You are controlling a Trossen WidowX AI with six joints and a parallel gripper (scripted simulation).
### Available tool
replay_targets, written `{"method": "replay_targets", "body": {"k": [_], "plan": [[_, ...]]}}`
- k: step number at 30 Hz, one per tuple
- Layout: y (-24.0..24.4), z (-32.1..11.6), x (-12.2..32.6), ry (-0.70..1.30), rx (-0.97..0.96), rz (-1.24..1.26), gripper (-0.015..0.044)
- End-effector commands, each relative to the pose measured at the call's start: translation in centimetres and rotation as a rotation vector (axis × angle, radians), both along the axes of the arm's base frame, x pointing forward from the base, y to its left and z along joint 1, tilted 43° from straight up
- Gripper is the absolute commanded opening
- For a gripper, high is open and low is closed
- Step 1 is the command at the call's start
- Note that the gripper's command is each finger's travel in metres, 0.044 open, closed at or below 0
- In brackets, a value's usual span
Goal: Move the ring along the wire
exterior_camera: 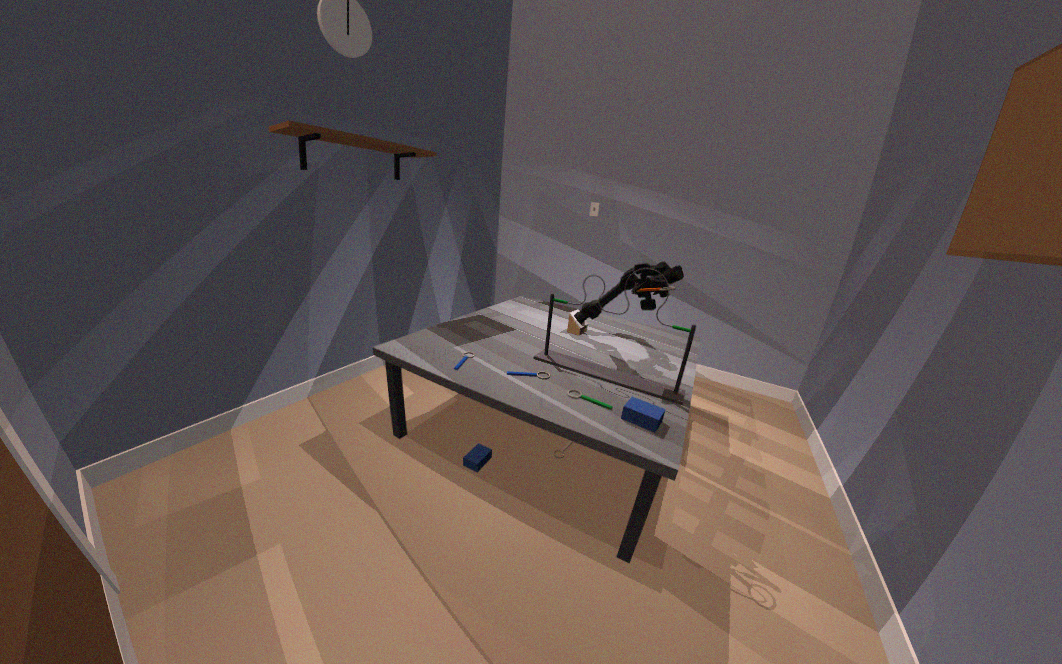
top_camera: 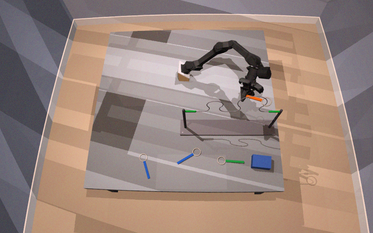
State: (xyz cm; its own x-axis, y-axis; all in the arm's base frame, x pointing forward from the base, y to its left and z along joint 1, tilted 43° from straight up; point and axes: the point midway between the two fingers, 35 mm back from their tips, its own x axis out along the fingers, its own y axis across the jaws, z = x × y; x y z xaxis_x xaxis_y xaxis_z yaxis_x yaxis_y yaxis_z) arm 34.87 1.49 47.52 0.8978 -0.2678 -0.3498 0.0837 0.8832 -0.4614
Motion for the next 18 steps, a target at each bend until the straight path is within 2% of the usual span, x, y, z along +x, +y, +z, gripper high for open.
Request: {"method": "replay_targets", "body": {"k": [1, 18], "plan": [[0.12, 0.26, -0.06, -0.015, 0.054, 0.003, -0.015], [0.91, -0.04, 0.08, -0.039, 0.268, 0.024, -0.015]]}}
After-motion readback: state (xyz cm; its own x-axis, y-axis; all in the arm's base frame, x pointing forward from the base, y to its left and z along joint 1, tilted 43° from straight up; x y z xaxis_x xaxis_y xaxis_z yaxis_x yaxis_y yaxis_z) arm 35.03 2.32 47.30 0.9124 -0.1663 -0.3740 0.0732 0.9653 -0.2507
